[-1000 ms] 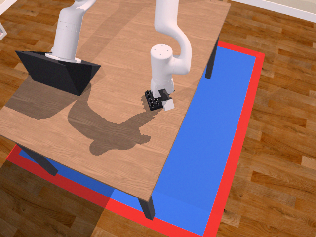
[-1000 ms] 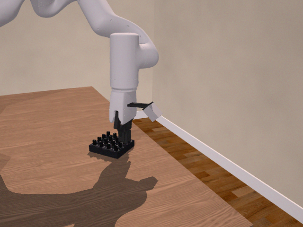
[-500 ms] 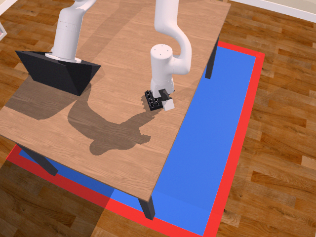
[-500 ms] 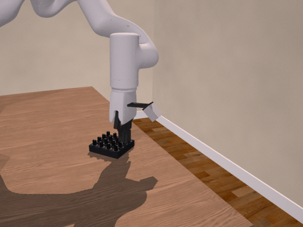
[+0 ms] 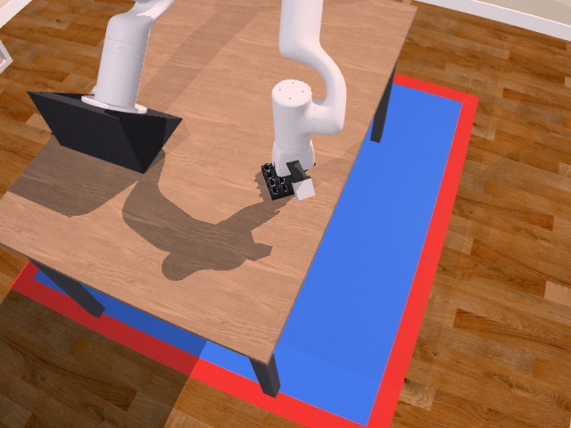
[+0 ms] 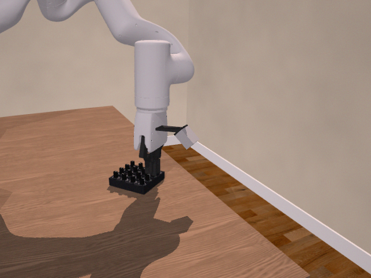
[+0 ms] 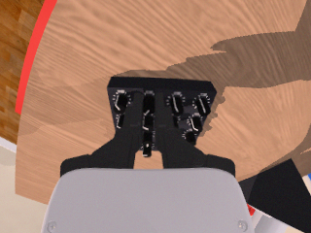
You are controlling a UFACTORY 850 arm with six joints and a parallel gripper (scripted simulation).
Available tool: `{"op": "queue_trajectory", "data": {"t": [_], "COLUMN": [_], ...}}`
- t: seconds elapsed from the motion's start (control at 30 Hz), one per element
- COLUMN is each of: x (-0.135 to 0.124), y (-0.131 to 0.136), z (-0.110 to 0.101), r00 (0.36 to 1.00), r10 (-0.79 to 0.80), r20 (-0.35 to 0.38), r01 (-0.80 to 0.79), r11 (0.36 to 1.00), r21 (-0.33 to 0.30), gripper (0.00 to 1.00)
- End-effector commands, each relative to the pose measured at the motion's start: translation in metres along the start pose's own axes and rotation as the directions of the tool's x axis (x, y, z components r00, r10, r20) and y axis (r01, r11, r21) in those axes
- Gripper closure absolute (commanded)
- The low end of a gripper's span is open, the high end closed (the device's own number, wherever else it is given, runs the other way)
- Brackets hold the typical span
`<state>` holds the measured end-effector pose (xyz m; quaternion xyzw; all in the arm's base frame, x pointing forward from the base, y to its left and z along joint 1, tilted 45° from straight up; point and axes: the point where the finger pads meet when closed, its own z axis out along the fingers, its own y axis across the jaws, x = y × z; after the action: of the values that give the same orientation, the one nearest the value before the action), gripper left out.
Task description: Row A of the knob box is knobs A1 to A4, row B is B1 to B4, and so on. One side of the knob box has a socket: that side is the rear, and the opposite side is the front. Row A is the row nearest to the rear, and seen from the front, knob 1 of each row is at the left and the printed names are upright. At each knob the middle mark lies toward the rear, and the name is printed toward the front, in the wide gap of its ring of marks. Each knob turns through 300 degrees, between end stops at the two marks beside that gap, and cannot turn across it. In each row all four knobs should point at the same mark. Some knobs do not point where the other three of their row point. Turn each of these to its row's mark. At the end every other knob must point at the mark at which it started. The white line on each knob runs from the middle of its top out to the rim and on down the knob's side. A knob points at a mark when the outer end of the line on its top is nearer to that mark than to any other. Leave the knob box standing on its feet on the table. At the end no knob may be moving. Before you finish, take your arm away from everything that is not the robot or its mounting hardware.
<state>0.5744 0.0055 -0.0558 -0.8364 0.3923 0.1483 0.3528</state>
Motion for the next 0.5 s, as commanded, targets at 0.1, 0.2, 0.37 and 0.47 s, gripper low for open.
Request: {"op": "queue_trajectory", "data": {"t": [0.1, 0.2, 0.37, 0.47], "x": [0.0006, 0.0006, 0.0006, 0.0006], "y": [-0.0006, -0.0006, -0.0006, -0.0006], "z": [-0.0009, -0.0009, -0.0009, -0.0009], "r00": [1.000, 0.999, 0.997, 0.994], "r10": [0.028, 0.034, 0.077, 0.111], "r20": [-0.001, -0.001, -0.001, -0.001], "r01": [-0.028, -0.034, -0.077, -0.111], "r11": [1.000, 0.999, 0.997, 0.994], "r21": [0.001, 0.001, 0.001, 0.001], "gripper": [0.92, 0.92, 0.92, 0.92]}}
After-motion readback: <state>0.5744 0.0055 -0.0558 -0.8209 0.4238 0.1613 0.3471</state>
